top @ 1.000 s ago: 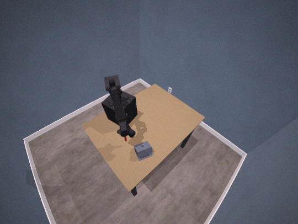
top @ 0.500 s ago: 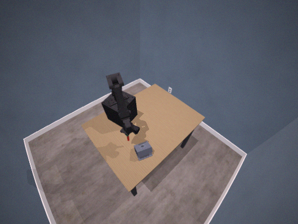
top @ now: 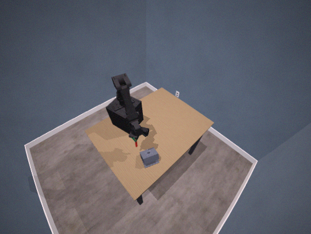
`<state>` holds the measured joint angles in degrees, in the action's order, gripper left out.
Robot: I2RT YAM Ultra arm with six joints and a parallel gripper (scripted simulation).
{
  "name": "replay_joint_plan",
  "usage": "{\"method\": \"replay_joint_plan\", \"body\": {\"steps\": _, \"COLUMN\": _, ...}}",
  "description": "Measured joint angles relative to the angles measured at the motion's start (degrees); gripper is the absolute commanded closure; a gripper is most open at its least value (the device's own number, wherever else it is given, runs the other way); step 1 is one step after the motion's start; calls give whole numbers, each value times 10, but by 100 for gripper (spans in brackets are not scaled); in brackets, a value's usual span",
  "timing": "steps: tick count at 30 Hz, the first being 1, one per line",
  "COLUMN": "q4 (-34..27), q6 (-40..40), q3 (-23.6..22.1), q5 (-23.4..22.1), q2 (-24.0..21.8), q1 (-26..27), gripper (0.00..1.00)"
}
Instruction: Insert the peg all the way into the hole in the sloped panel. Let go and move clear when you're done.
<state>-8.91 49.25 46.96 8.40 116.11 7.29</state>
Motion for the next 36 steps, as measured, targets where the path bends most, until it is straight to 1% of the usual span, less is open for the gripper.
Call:
{"method": "replay_joint_plan", "body": {"steps": 23, "q4": 73, "q6": 115, "q3": -50, "q5": 31, "q2": -45, "q1": -73, "gripper": 100}}
{"method": "replay_joint_plan", "body": {"steps": 32, "q4": 129, "q6": 161, "q3": -67, "q5": 14, "q2": -45, "q1": -108, "gripper": 100}}
{"method": "replay_joint_plan", "body": {"steps": 36, "q4": 129, "q6": 183, "q3": -81, "q5": 37, "q2": -67, "q1": -116, "gripper": 100}}
